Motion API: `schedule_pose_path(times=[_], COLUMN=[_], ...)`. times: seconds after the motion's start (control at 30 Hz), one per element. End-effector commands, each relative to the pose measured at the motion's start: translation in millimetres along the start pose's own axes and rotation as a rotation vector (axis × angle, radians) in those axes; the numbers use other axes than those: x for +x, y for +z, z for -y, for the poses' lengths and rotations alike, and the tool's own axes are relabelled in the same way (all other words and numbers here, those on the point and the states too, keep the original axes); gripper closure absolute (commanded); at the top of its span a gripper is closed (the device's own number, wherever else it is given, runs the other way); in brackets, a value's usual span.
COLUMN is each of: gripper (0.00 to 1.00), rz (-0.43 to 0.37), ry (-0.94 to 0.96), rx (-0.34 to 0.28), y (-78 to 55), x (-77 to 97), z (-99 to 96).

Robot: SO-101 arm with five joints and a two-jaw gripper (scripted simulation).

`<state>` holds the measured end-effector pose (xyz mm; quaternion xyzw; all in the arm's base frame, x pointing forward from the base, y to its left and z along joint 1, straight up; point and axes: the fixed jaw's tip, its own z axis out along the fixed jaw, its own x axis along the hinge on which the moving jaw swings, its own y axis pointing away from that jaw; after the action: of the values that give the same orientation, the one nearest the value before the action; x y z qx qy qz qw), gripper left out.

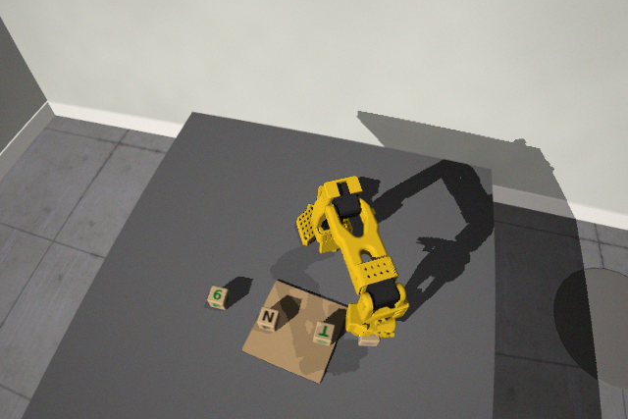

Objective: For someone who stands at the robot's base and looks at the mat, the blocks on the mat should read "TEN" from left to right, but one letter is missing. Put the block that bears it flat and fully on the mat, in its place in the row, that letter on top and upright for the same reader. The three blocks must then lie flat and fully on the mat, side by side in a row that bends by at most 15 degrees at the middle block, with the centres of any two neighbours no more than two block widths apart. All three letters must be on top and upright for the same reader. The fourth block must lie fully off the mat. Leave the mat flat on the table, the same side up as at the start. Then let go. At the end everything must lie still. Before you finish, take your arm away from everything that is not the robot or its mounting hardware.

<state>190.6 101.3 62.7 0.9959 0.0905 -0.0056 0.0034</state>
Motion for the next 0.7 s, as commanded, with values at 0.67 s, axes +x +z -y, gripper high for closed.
schedule_pose_path(times=[0.67], gripper=[1.00], rz=[-0.093], ry=[0.856], rx=[0.058], y=[-16.8], x=[-1.7], z=[-52.8])
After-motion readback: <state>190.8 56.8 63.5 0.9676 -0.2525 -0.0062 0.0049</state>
